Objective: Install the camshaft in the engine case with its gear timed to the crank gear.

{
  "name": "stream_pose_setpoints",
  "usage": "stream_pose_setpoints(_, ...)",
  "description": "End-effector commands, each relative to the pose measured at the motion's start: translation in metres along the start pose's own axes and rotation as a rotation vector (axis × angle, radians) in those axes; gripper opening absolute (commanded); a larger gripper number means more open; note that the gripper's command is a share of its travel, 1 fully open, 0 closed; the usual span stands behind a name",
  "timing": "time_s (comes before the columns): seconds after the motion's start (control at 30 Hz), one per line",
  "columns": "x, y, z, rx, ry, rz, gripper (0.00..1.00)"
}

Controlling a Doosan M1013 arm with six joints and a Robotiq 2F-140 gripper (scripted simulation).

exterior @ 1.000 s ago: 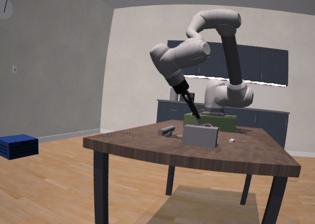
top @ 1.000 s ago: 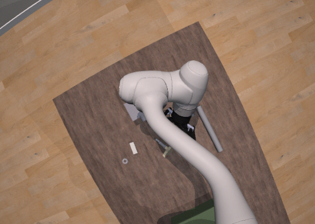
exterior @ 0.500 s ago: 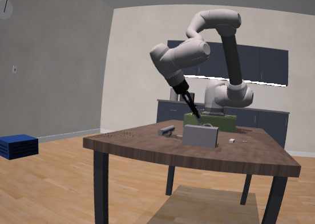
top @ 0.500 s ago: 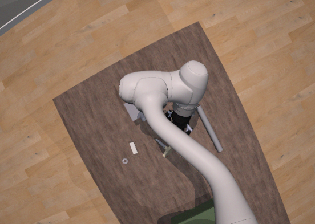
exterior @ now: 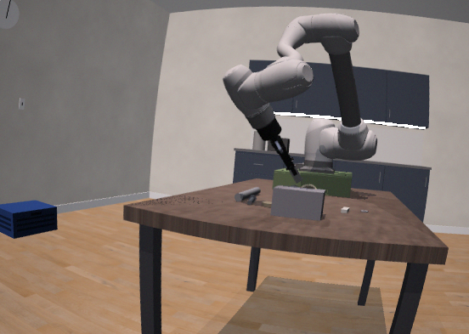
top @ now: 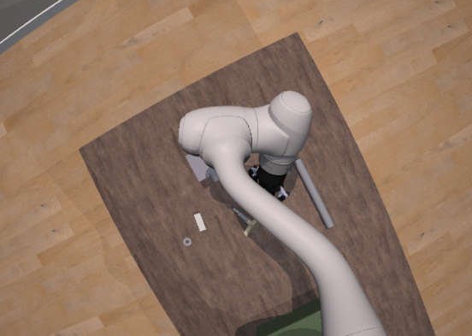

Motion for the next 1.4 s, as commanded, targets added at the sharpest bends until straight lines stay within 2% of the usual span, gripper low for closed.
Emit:
stream_pose_setpoints(0.0, 0.0, 0.0, 0.0, 0.0, 0.0, 0.0, 0.21)
stream_pose_setpoints(0.6, 0.004, 0.0, 0.0, 0.0, 0.0, 0.0, 0.21)
stream_pose_setpoints(0.87, 0.014, 0.0, 0.0, 0.0, 0.0, 0.0, 0.21)
stream_pose_setpoints(1.37, 0.049, 0.0, 0.0, 0.0, 0.0, 0.0, 0.21)
Point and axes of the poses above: the point where the finger pads meet when closed, its own x axis out along the fingers, its own y axis across the jaws, z = x × y, the point moved 8 cm from there along -x, back along the fingers, and after that the axes turned 10 degrees about -x, right-handed, at the moved point
